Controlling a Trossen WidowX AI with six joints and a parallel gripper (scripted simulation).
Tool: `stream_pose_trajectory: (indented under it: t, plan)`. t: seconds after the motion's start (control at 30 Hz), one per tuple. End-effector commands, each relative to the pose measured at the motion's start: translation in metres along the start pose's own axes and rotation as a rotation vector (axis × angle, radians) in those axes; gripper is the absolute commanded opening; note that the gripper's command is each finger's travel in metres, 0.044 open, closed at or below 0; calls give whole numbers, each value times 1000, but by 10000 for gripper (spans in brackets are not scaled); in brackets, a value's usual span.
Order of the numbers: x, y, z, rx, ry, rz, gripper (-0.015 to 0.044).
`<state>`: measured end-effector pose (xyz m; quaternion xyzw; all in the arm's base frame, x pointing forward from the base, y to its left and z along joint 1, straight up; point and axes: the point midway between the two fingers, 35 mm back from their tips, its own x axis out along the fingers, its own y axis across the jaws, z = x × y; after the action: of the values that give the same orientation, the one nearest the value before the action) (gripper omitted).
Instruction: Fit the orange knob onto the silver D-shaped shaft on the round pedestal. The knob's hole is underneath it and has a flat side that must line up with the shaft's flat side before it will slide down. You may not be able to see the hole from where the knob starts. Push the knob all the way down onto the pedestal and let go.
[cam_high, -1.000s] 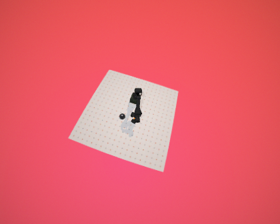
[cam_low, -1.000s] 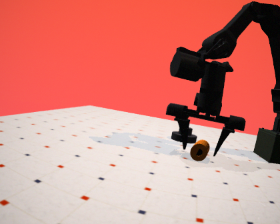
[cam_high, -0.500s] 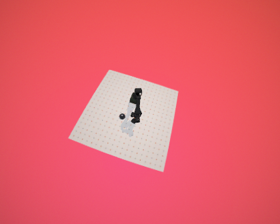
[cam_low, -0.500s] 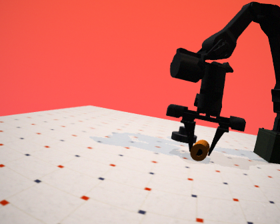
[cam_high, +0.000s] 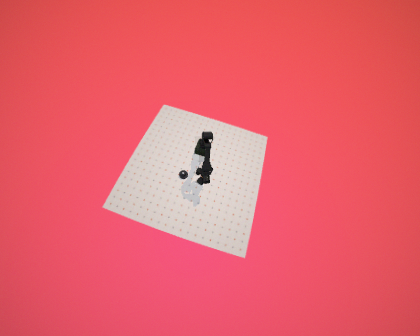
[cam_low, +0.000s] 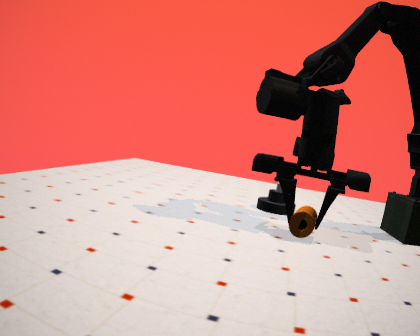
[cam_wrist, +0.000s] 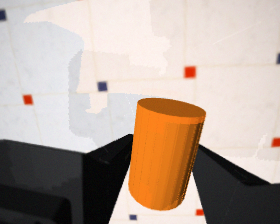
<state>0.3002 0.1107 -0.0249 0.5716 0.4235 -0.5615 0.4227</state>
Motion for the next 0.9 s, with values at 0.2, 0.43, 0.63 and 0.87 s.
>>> stream_pose_trajectory:
  t: [0.2,0.43,0.63,0.87]
  plan:
    - [-7,3,-2,-178,6,15,179]
    - [-7,3,-2,-389,5,15,179]
    - [-7,3,-2,-443,4,16,179]
    - [-7,3,-2,-678,2,16,179]
